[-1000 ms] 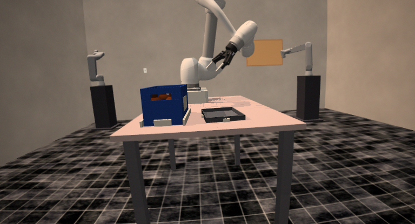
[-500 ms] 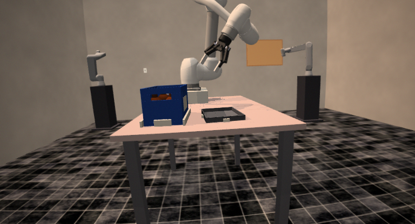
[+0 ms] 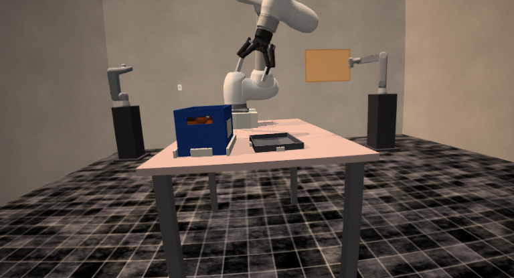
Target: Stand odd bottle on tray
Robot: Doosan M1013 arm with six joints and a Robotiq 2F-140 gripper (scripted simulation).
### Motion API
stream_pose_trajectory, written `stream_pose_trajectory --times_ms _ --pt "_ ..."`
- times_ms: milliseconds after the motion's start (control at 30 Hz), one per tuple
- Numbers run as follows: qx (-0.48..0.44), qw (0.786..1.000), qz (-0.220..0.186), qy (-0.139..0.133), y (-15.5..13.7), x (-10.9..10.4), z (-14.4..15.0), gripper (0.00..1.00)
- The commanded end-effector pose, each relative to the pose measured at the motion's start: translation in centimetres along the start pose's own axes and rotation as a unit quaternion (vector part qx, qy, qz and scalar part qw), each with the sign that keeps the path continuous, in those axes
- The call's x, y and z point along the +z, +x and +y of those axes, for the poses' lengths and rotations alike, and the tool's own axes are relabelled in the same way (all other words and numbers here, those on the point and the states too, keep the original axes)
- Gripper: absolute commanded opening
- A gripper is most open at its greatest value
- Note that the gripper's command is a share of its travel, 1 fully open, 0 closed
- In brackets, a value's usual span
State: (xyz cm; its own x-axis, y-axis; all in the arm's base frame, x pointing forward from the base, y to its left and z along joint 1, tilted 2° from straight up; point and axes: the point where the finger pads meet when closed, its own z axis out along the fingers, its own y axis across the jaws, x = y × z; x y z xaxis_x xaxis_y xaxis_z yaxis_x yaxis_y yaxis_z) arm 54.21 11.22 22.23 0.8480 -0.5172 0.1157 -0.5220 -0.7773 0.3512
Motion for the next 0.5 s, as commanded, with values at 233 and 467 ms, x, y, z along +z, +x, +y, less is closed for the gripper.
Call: stream_pose_trajectory --times_ms 233,467 --pt "-0.132 0.987 -0.04 0.084 7.0 -2.6 2.0 1.0" --pt "-0.204 0.969 -0.033 0.137 11.4 -4.3 4.0 1.0"
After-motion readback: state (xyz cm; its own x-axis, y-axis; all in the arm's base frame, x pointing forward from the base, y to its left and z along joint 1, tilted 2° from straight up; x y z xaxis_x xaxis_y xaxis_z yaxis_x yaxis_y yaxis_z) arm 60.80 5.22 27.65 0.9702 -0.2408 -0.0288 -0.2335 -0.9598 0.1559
